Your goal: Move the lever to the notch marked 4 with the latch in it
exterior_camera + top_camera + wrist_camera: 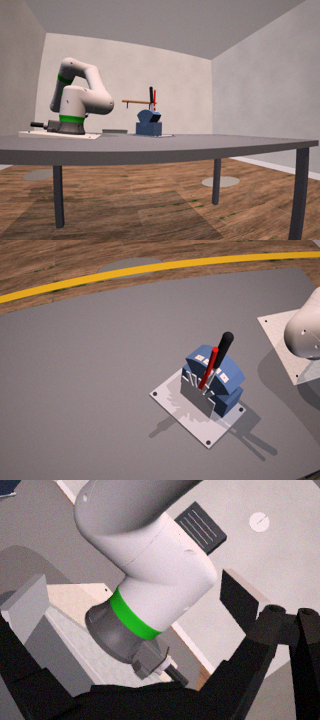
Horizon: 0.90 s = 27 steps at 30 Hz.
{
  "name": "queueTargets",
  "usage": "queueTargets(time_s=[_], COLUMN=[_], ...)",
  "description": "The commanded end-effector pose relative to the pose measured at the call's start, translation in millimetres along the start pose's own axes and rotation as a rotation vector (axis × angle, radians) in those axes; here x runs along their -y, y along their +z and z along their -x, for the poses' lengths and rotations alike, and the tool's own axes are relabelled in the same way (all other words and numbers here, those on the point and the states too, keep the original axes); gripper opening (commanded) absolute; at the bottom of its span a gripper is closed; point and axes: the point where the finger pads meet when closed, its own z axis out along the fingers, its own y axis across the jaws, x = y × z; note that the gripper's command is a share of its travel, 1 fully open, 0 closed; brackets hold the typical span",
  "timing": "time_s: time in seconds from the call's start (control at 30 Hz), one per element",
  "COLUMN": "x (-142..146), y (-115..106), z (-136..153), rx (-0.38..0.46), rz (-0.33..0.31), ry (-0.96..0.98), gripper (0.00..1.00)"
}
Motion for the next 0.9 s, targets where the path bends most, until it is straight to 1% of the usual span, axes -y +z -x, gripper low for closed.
queueTargets(time_s=[0.0,0.63,0.7,0.77,0.87], x=[-0.1,1.1,4.7,11.9,30.1], y=[-0.1,0.1,0.7,2.0,6.4], z=[-0.1,-1.3,-5.5,-13.8,-36.2], rx=[0.0,0.009,0.037,0.094,0.237], rz=[0.0,-0.001,-0.003,-0.008,-0.024], ry=[0.0,-0.003,-0.012,-0.029,-0.064], gripper=[1.0,1.0,1.0,1.0,1.0])
